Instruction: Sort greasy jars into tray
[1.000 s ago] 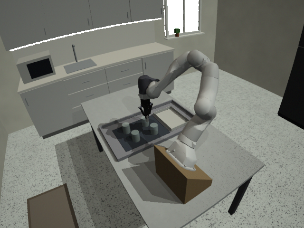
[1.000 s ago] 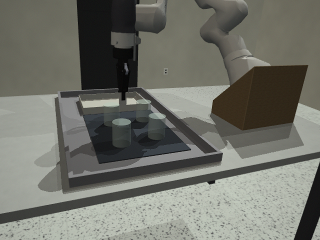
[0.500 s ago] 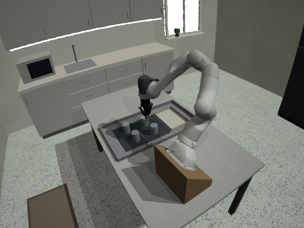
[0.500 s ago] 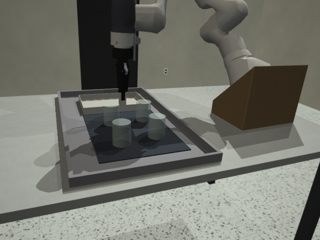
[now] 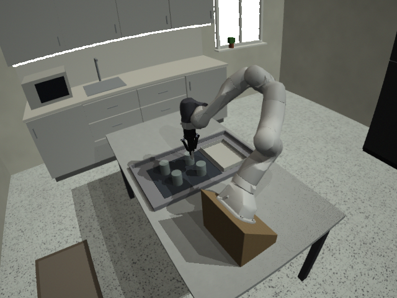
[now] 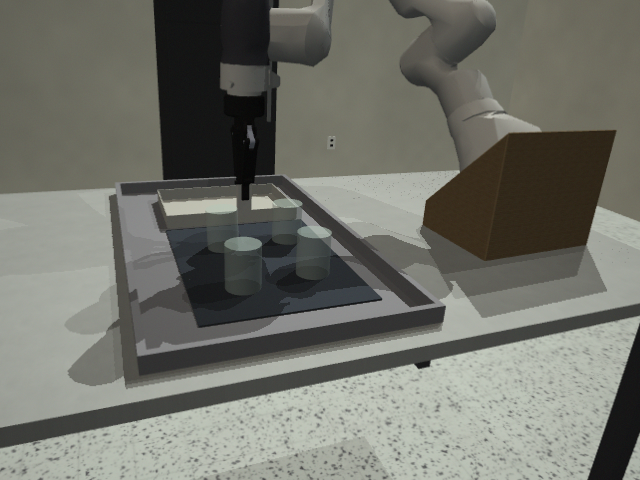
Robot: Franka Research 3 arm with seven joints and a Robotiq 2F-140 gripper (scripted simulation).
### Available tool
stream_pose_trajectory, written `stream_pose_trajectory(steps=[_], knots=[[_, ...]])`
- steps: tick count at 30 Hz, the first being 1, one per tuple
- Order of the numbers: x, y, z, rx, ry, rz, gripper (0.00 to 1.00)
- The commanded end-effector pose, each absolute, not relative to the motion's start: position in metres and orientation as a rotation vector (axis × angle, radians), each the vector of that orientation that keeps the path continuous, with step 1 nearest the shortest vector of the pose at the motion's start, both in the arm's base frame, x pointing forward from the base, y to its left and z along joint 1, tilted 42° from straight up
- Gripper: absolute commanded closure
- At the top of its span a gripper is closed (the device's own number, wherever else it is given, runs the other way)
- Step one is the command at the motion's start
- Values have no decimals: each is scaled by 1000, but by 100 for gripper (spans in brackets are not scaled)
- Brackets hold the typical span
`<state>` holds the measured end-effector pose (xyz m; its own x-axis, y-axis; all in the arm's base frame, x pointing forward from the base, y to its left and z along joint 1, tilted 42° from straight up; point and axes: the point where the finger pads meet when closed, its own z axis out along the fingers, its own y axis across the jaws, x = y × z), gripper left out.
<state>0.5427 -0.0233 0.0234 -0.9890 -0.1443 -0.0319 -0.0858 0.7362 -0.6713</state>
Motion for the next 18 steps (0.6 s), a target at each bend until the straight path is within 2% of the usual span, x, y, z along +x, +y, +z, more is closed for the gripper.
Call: stream_pose_trajectory(steps=[1, 18], knots=[[544, -23, 24, -193, 2852, -1099, 100], [546, -22, 25, -193, 2852, -1099, 100]])
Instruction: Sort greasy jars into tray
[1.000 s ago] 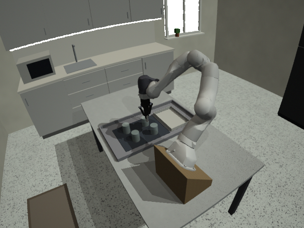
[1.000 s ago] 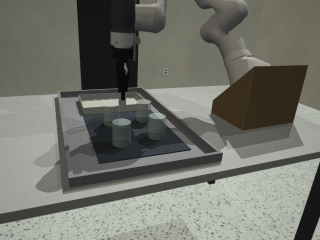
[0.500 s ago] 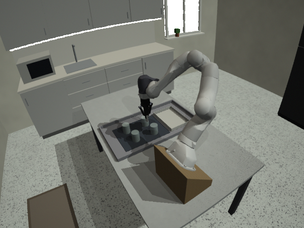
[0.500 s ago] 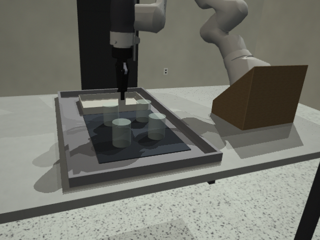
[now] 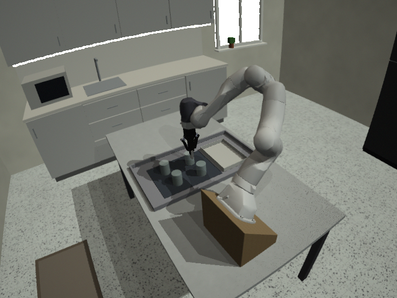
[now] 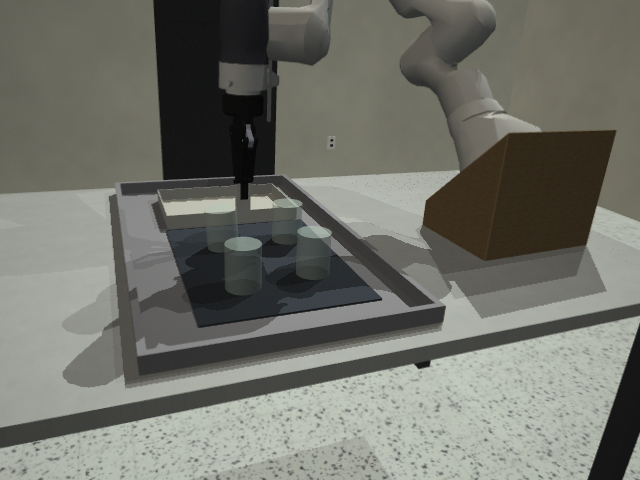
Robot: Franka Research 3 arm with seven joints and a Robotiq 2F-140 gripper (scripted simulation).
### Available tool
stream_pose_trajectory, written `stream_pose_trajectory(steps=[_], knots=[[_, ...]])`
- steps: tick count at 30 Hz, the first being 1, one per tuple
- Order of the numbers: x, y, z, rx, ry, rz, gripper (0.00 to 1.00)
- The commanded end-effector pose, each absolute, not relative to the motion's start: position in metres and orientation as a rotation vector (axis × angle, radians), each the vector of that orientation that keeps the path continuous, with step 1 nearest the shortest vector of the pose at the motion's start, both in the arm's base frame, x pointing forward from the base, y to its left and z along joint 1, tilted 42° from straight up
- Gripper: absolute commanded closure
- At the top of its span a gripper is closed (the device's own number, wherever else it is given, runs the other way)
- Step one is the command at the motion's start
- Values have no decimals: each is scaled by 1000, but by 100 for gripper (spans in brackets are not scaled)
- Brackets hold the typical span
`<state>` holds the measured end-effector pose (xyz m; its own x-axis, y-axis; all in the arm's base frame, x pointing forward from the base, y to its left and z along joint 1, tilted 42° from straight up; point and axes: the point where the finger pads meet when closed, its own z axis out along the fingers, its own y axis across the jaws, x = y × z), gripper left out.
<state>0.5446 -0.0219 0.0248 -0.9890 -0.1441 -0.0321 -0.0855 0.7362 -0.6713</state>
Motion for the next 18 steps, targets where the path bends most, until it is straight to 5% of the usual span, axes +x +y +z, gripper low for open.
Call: stream_pose_trajectory(steps=[1, 18], knots=[[546, -22, 25, -193, 2852, -1099, 100], [547, -21, 27, -193, 2852, -1099, 100]])
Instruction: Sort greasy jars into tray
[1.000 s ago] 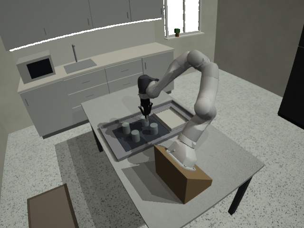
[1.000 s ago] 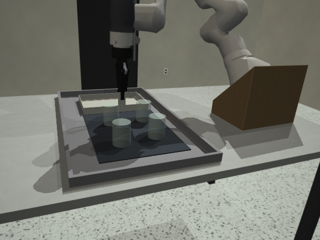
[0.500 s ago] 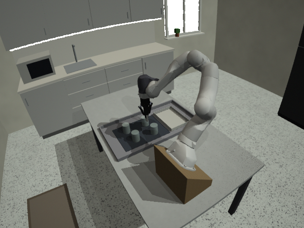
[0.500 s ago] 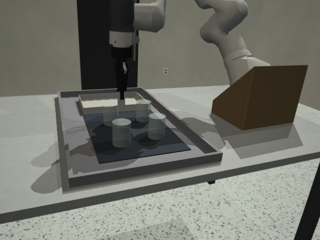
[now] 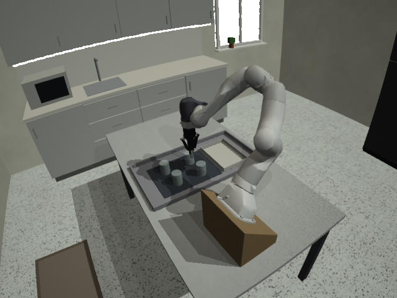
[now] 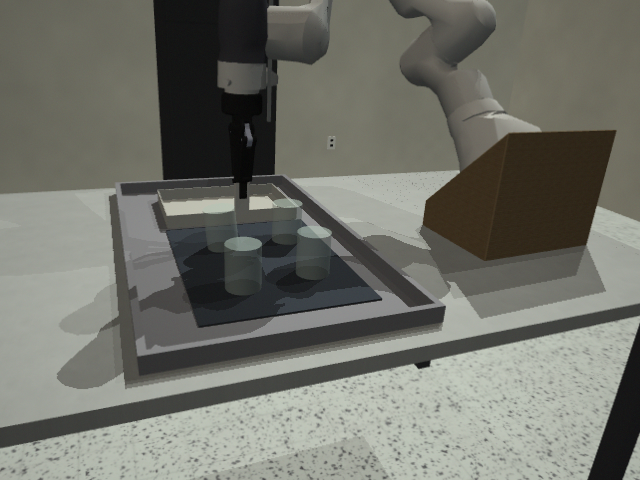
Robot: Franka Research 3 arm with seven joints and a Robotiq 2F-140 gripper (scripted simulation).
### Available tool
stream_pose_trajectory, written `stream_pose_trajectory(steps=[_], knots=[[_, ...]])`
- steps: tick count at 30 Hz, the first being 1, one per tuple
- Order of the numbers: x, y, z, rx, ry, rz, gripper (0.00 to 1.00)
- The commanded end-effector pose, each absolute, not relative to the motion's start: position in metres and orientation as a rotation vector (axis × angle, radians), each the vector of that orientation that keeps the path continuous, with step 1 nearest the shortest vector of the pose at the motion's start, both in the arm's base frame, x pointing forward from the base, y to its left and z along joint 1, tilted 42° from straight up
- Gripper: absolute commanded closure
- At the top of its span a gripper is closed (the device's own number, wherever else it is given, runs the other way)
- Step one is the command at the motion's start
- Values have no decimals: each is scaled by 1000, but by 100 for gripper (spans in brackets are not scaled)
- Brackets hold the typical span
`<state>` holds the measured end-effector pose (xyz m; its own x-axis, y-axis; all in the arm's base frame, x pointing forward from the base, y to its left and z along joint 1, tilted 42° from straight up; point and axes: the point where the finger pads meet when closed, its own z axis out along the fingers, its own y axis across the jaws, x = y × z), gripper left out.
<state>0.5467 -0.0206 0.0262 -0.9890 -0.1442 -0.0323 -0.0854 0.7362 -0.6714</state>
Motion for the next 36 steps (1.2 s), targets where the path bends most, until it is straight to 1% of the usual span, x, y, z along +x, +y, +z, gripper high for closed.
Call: stream_pose_trajectory(steps=[1, 29, 36], knots=[[548, -20, 27, -193, 2852, -1099, 100], [550, -18, 29, -193, 2852, -1099, 100], [534, -24, 24, -193, 2852, -1099, 100]])
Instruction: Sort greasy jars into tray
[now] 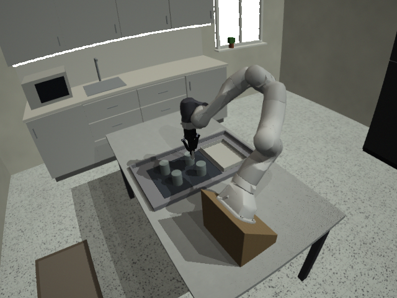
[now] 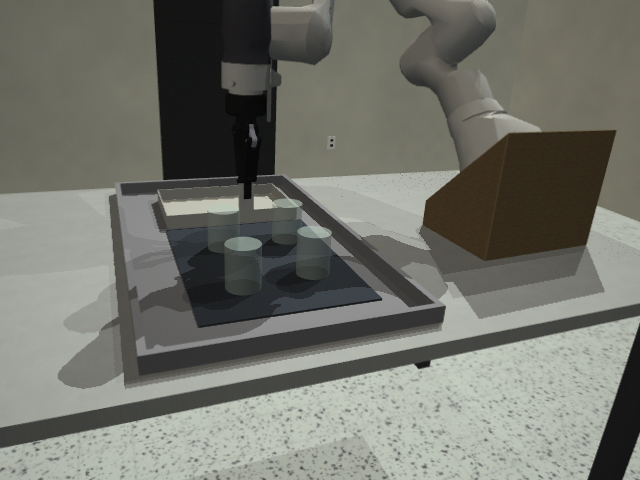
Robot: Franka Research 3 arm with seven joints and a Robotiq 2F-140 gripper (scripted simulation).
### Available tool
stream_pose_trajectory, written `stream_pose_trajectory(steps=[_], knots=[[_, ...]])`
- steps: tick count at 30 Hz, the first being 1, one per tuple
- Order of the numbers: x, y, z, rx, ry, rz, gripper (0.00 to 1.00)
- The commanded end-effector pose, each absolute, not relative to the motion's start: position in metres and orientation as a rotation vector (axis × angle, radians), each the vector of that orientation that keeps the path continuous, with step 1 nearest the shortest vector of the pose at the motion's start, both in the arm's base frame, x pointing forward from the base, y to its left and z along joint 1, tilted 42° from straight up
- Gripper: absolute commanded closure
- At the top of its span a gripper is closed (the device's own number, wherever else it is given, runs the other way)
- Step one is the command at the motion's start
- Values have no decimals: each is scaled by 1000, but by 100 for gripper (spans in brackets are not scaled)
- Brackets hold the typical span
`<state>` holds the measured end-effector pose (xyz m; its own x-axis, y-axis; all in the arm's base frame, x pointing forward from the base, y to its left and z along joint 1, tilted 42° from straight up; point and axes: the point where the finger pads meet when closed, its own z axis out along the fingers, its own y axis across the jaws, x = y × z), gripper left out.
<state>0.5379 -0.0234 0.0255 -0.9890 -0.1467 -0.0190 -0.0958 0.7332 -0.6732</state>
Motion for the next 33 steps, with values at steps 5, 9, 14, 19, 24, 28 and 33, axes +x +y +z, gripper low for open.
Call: stream_pose_trajectory(steps=[5, 9, 14, 19, 24, 28, 33], knots=[[526, -27, 22, -193, 2852, -1099, 100], [524, -28, 22, -193, 2852, -1099, 100], [524, -28, 22, -193, 2852, -1099, 100], [524, -28, 22, -193, 2852, -1099, 100], [524, -28, 22, -193, 2852, -1099, 100], [524, -28, 22, -193, 2852, -1099, 100], [524, -28, 22, -193, 2852, -1099, 100]])
